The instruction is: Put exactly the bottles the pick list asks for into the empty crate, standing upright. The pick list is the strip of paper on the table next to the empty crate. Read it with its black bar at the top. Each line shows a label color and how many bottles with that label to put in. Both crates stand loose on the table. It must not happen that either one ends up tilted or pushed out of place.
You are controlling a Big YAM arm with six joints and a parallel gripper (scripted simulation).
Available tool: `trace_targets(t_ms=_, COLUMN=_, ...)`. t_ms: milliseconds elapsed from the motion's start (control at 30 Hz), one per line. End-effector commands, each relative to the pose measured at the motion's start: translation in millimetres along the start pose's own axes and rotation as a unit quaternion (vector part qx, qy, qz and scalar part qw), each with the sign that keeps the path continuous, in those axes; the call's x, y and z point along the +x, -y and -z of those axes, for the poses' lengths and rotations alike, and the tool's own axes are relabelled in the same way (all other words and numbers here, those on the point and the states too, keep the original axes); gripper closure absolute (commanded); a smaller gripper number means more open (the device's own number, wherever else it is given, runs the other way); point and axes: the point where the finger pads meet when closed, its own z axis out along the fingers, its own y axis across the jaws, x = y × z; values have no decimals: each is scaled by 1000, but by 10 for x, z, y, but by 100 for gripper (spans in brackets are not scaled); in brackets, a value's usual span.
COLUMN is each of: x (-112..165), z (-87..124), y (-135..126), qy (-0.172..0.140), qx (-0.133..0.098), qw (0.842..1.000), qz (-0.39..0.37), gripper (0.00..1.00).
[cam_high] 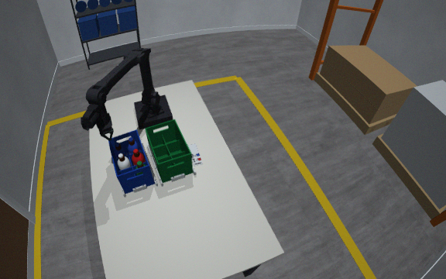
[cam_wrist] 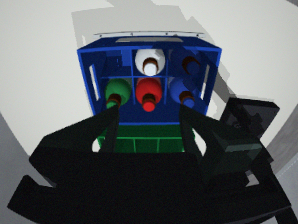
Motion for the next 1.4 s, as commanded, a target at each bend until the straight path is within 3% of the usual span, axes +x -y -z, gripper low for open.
trace_targets(t_ms=0, x=-42, z=156, y=-45, qy=13, qx=-15, qw=1000, qz=2, gripper=39)
trace_targets(t_ms=167, x=-43, z=156, y=-44, qy=13, qx=-15, qw=1000, qz=2, gripper=39)
trace_targets(t_ms=200, x=78, z=97, y=-29, qy=13, qx=-16, qw=999, qz=30, gripper=39)
trace_targets(t_ms=467, x=289, z=-118, y=-29, qy=14, qx=-15, qw=991, qz=129, gripper=39)
trace_targets(t_ms=833, x=680, z=-510, y=-30, qy=10, qx=-9, qw=959, qz=284, gripper=39)
trace_targets(t_ms=900, x=680, z=-510, y=-30, qy=10, qx=-9, qw=959, qz=284, gripper=39)
trace_targets(t_ms=933, x=682, z=-546, y=-9, qy=14, qx=-12, qw=949, qz=316, gripper=39)
trace_targets(t_ms=1133, x=930, z=-759, y=-31, qy=14, qx=-11, qw=921, qz=390, gripper=39)
trace_targets(t_ms=1267, x=1072, z=-902, y=-30, qy=15, qx=-13, qw=919, qz=395, gripper=39)
trace_targets(t_ms=1333, x=1083, z=-912, y=-31, qy=15, qx=-13, qw=919, qz=395, gripper=39)
trace_targets(t_ms=1367, x=917, z=-674, y=-151, qy=39, qx=-31, qw=922, qz=385, gripper=39)
